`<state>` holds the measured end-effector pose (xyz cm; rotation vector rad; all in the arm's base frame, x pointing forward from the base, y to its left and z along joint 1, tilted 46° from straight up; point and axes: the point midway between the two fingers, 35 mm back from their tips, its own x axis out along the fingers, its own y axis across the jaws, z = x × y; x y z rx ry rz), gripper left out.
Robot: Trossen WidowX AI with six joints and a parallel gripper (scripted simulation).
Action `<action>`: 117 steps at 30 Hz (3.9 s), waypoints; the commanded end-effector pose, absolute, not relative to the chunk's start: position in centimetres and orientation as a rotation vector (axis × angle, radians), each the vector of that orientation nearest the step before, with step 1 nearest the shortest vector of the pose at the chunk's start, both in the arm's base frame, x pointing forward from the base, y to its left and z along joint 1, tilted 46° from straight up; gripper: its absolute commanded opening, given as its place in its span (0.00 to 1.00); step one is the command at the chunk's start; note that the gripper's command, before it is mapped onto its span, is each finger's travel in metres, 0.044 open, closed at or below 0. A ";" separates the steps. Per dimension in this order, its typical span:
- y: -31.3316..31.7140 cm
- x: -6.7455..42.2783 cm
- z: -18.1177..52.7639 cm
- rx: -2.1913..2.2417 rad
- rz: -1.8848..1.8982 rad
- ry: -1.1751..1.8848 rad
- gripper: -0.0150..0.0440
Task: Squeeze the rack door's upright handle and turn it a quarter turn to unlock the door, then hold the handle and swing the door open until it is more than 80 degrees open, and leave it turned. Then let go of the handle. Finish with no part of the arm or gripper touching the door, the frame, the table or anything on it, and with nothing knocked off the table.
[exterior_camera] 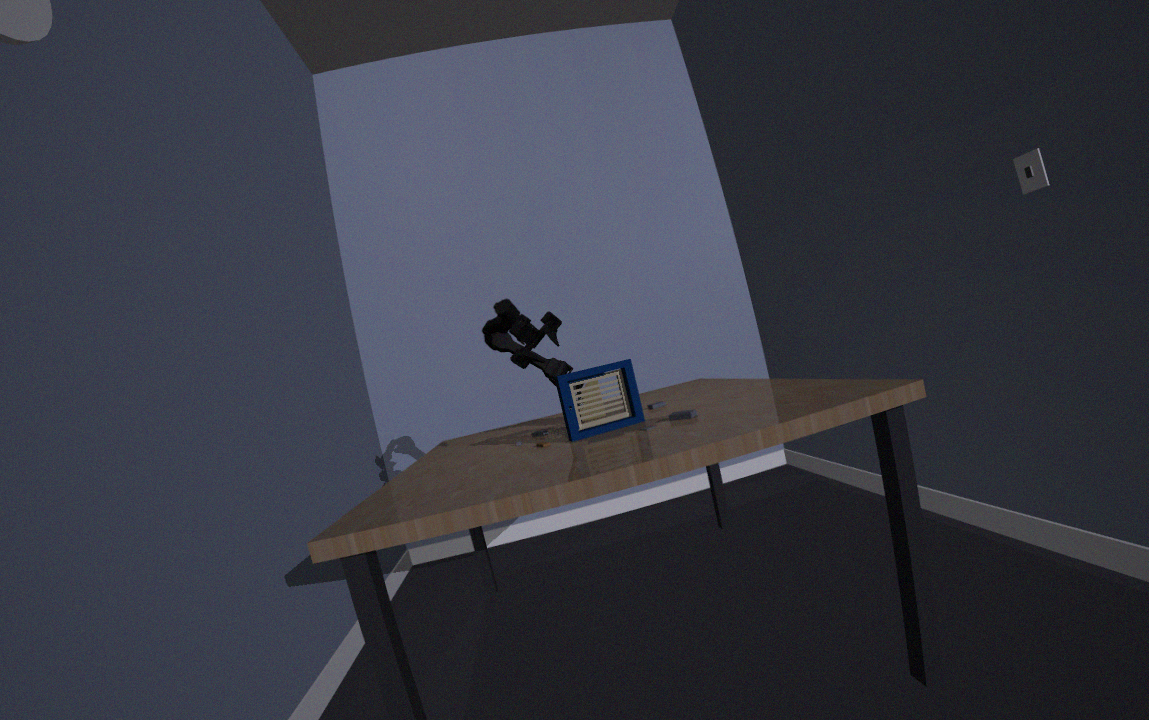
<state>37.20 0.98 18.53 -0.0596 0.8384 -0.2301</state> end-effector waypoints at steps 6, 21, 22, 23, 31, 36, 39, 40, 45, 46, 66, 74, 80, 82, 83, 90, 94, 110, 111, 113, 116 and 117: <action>1.2 36.8 15.6 -0.155 -0.311 1.049 0.75; 1.6 35.3 12.5 -0.400 -0.435 1.355 0.75; 1.6 35.2 12.4 -0.419 -0.443 1.373 0.75; 1.7 35.1 12.3 -0.439 -0.451 1.390 0.75; 1.9 34.5 11.6 -0.615 -0.509 1.518 0.75; 2.1 34.4 11.5 -0.720 -0.536 1.577 0.75; 2.1 34.4 11.5 -0.724 -0.537 1.579 0.75; 2.1 34.4 11.5 -0.724 -0.537 1.579 0.75; 1.7 34.4 11.0 -0.724 -0.537 1.579 0.75; 1.5 34.4 10.9 -0.723 -0.537 1.579 0.75; -0.8 34.4 8.6 -0.721 -0.539 1.577 0.75; -1.7 34.3 7.8 -0.723 -0.539 1.577 0.75; -2.5 34.2 7.1 -0.724 -0.539 1.577 0.75; -2.7 34.1 6.9 -0.725 -0.540 1.577 0.75; -2.8 34.1 6.8 -0.725 -0.540 1.577 0.75; -3.0 34.0 6.6 -0.725 -0.540 1.577 0.57; -3.0 34.0 6.6 -0.725 -0.540 1.577 0.43; -3.0 34.0 6.6 -0.719 -0.546 1.574 0.29; -3.0 34.0 6.6 -0.701 -0.564 1.565 0.29; -3.0 34.0 6.6 -0.633 -0.631 1.530 0.29; -3.0 34.0 6.6 -0.520 -0.736 1.469 0.29; -3.0 34.0 6.6 -0.483 -0.771 1.447 0.29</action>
